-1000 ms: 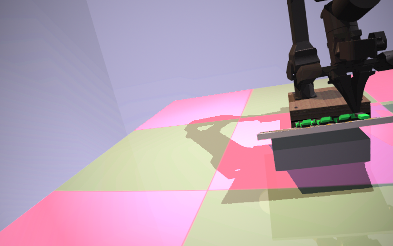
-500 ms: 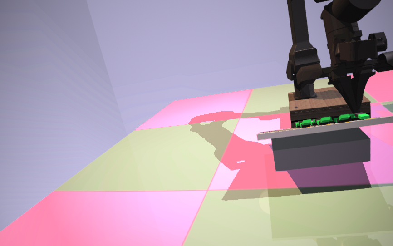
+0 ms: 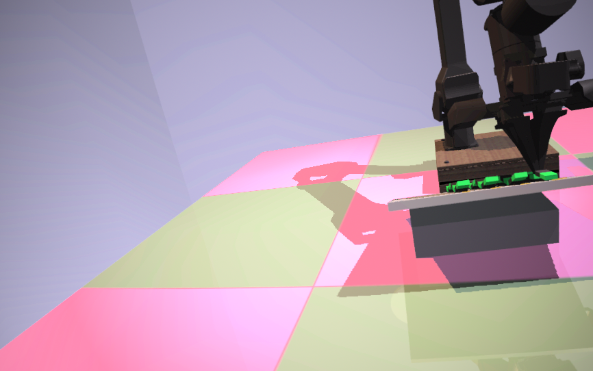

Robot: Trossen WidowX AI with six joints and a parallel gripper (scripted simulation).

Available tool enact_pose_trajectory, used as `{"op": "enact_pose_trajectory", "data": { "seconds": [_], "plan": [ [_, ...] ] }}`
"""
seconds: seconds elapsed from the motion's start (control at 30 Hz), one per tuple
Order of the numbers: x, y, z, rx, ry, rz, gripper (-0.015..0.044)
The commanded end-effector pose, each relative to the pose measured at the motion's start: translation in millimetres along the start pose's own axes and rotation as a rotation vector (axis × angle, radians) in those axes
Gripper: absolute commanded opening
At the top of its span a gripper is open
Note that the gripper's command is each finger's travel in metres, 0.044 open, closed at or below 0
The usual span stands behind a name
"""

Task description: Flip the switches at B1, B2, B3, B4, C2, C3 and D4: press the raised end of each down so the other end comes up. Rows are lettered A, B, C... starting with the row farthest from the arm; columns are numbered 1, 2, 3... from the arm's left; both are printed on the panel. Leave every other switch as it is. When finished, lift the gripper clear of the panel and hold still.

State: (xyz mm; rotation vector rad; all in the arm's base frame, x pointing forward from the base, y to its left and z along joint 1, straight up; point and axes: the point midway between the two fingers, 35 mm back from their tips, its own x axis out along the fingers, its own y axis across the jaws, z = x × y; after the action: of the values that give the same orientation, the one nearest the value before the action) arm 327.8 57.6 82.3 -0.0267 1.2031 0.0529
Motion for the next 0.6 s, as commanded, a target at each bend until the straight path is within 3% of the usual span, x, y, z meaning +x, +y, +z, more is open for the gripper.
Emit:
{"op": "enact_pose_trajectory", "data": {
  "seconds": [0.0,0.13,0.27,0.57],
  "plan": [
    [2,-1,-1,-0.002,0.004,-0.004,0.0000],
    [-10,0,0,0.000,-0.003,-0.001,0.0000],
    [-61,0,-3,-0.002,-0.019,-0.004,0.0000],
    [-63,-26,-17,-0.003,-0.018,-0.006,0.0000]
  ]
}}
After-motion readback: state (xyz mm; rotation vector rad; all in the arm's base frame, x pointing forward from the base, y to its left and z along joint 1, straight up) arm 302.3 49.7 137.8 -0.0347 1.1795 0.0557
